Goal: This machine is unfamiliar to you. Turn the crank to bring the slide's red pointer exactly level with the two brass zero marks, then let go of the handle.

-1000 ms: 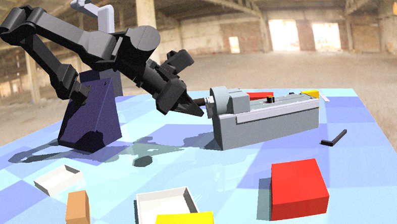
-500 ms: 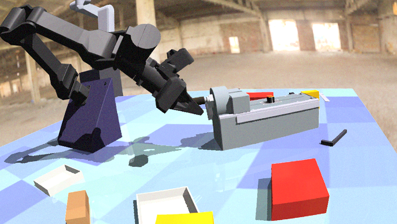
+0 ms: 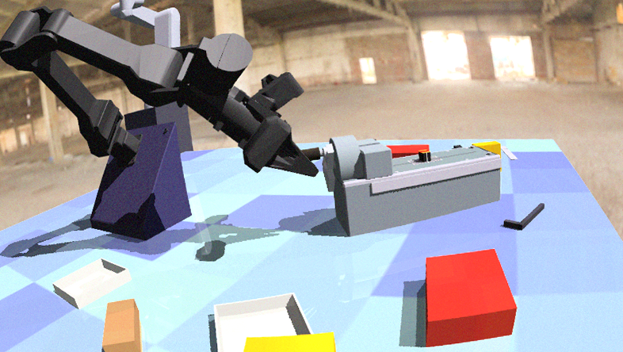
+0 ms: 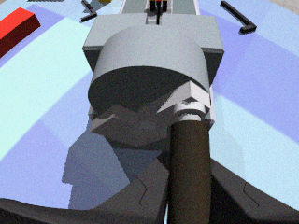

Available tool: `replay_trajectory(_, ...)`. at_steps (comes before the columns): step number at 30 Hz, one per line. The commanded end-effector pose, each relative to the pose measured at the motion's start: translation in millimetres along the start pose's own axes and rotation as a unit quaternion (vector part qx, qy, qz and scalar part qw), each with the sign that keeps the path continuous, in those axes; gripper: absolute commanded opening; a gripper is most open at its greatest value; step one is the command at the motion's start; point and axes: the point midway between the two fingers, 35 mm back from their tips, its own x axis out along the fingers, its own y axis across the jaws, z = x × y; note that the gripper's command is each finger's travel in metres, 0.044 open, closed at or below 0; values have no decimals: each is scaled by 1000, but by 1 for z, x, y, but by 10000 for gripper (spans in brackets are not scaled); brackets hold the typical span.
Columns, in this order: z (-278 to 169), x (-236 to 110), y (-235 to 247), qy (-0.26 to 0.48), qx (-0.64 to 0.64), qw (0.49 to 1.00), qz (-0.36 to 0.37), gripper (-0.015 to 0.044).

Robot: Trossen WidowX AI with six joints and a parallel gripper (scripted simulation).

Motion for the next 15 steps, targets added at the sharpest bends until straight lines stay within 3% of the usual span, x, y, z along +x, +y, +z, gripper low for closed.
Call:
replay_trajectory(1,3,-3,4,-2,-2,1000,2,0)
replay_trajectory(15,5,-5,11,-2,-2,1000,3,0)
